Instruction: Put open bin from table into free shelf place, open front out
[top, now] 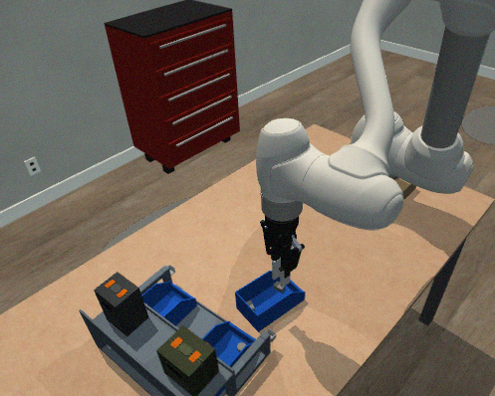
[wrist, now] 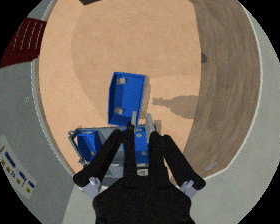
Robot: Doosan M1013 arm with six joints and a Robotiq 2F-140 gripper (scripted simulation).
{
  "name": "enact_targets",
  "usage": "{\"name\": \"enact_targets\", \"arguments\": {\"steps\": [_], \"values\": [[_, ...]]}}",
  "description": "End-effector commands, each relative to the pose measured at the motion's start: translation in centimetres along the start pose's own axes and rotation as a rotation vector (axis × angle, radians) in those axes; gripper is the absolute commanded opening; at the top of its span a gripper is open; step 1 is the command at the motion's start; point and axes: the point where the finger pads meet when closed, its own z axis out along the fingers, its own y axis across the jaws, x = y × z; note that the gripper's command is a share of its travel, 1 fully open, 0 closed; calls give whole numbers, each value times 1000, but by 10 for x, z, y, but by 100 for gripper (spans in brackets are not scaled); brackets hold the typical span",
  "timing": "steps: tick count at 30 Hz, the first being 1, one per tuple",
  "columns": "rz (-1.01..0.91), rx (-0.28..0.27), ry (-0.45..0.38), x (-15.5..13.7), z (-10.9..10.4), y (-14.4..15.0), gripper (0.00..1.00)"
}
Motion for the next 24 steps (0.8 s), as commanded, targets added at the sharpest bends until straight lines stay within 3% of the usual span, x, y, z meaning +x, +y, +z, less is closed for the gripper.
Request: {"name": "enact_targets", "arguments": {"steps": [1, 24], "values": [[0, 0, 0, 0, 0, 0, 15], [0, 0, 0, 0, 19, 0, 15]]}}
